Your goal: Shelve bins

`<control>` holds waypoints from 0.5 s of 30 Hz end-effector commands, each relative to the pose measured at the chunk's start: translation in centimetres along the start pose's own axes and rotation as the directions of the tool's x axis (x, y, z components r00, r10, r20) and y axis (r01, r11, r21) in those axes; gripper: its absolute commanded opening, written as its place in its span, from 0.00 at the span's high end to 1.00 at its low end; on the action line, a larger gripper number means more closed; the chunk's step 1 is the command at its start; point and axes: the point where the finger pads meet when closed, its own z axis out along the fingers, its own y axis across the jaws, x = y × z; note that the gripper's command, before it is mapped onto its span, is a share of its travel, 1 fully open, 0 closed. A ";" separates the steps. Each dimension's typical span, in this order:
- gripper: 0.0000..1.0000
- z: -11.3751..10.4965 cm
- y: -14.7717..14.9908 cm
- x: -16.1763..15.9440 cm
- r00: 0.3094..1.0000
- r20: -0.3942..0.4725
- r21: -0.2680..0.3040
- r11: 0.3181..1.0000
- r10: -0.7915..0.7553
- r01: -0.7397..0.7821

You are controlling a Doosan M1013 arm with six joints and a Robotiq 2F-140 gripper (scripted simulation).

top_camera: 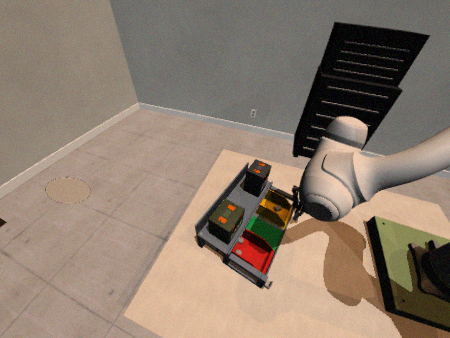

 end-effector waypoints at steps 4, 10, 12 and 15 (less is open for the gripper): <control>0.90 -0.3 0.3 0.0 1.000 0.000 0.000 1.000 0.000 0.000; 0.90 -0.4 0.3 0.0 1.000 0.000 0.000 1.000 0.000 0.000; 0.90 -0.5 0.3 0.0 1.000 0.000 0.000 1.000 0.000 0.000; 0.90 -0.7 0.3 0.0 1.000 0.000 0.000 1.000 0.000 0.000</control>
